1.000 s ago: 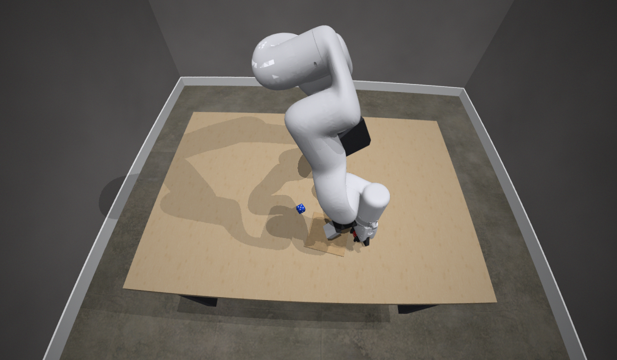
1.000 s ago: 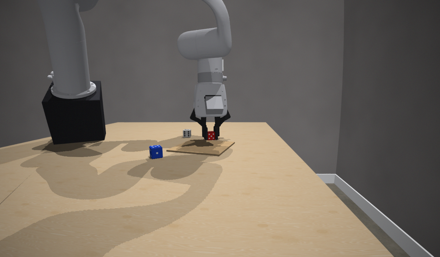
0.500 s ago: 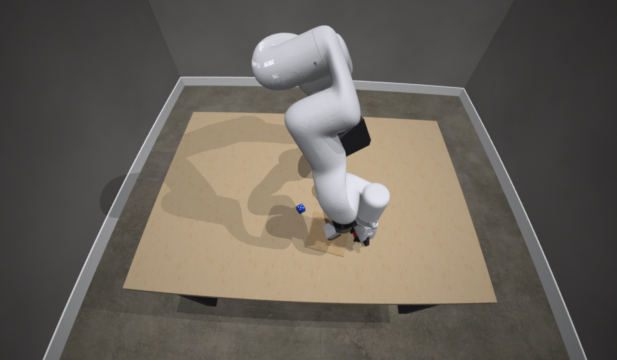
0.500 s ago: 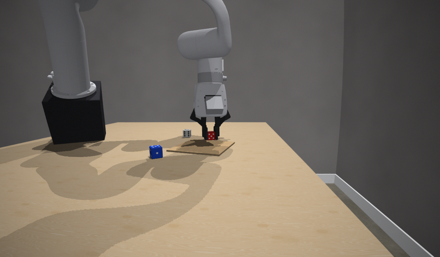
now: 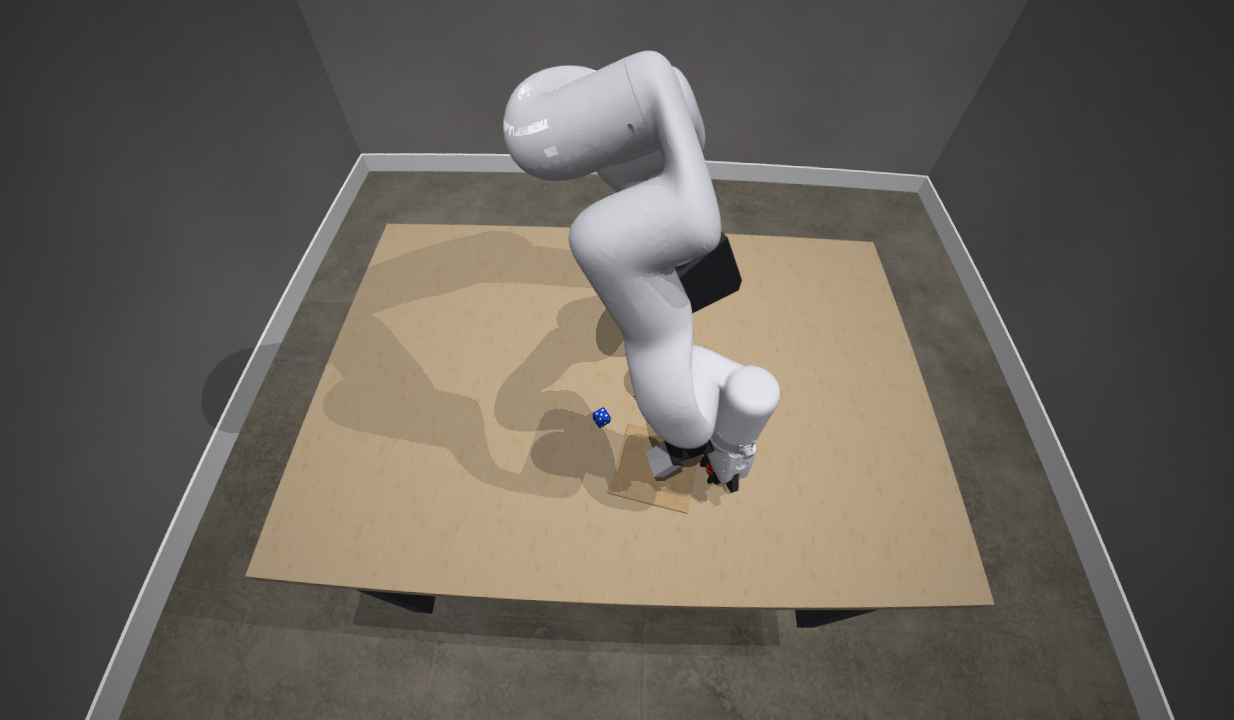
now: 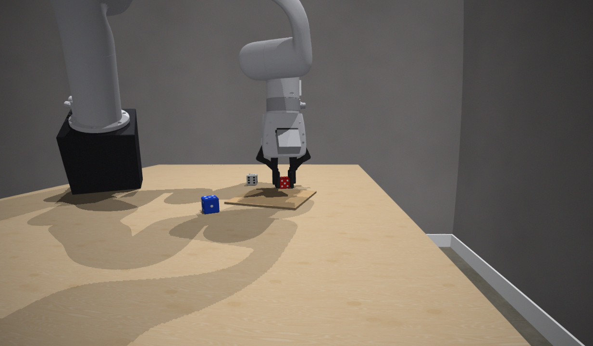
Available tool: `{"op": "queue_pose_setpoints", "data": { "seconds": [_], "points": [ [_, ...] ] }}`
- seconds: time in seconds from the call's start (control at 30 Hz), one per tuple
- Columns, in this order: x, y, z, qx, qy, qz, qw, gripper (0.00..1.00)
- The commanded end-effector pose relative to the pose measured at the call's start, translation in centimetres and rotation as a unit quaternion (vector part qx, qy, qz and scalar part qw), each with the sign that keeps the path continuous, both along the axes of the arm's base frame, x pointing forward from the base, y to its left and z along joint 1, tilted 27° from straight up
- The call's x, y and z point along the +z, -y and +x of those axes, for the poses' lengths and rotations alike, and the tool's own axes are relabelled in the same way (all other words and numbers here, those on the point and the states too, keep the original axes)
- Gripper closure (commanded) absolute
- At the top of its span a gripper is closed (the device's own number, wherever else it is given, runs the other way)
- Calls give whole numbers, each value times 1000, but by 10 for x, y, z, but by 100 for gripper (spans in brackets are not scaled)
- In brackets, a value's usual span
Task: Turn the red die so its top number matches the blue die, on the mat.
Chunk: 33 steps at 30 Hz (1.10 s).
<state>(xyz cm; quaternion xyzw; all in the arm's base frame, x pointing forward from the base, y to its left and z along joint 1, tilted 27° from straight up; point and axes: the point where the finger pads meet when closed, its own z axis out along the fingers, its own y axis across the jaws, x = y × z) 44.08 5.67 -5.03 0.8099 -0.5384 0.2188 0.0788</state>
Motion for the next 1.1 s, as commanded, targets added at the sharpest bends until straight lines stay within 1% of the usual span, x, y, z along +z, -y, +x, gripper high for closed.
{"op": "queue_pose_setpoints", "data": {
  "seconds": [0.0,0.2,0.27,0.37,0.6,0.7,0.77,0.87,1.07],
  "points": [
    [1,-1,1,0,1,1,1000,79],
    [4,-2,0,0,1,1,1000,79],
    [10,-5,-2,0,1,1,1000,79],
    [25,-11,-7,0,1,1,1000,79],
    [71,-29,-20,0,1,0,1000,79],
    [84,-34,-24,0,1,0,1000,79],
    [84,-34,-24,0,1,0,1000,79],
    [90,-37,-26,0,1,1,1000,79],
    [90,-37,-26,0,1,1,1000,79]
  ]
}}
